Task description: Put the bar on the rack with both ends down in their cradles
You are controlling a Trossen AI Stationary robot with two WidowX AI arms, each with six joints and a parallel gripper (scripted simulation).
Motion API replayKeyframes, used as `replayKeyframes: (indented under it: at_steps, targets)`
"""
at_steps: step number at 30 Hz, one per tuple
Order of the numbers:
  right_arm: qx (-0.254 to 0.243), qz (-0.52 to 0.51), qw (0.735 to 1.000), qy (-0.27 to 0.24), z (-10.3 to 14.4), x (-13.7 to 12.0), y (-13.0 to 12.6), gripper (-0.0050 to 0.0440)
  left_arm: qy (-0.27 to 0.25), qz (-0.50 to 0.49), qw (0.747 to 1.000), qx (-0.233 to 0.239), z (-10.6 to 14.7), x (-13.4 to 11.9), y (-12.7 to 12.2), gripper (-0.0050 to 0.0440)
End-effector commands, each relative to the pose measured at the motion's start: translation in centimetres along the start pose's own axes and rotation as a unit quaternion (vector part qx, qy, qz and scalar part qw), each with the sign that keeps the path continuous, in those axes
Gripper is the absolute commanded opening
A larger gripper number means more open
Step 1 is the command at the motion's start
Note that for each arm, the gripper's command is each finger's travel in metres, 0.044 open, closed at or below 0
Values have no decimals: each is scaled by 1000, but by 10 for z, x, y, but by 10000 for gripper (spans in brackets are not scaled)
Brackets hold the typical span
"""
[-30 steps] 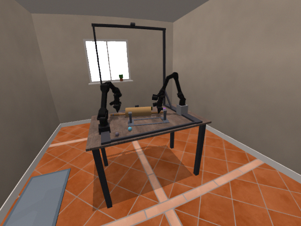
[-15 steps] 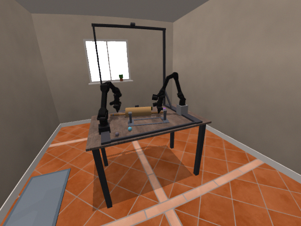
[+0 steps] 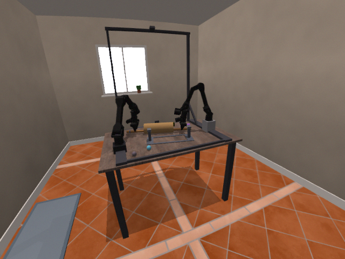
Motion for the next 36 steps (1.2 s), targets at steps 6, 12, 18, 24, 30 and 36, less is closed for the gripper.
replayKeyframes:
  at_steps: [6, 12, 18, 24, 30, 36]
  targets:
    - [-3, 2, 1000, 2, -21, -1, -1, 400, -12, 4, 1000, 1, 6, 4, 1, 50]
    - [-4, 3, 1000, 2, -21, -1, -2, 50, -12, 4, 1000, 1, 6, 4, 1, 50]
    - [-4, 3, 1000, 2, -21, -1, -2, 50, -12, 4, 1000, 1, 6, 4, 1, 50]
    - [-2, 3, 1000, 0, -22, 0, -1, 50, -10, 4, 1000, 3, 4, 3, 1, 50]
    - [0, 3, 1000, 0, -22, 0, 0, 50, -9, 4, 1000, 4, 3, 3, 2, 50]
    - [1, 3, 1000, -1, -22, 1, 1, 50, -8, 3, 1000, 4, 3, 3, 1, 50]
Point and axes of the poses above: on each arm, the point midway between the two fingers, 35 mm back from their tips, its own z axis back along the fingers, its own y axis across the jaws, x = y × z, the point moved 4 cm from there along z, back along the fingers, and after that the axes turned 14 degrees about -z, right-handed, at the moved point
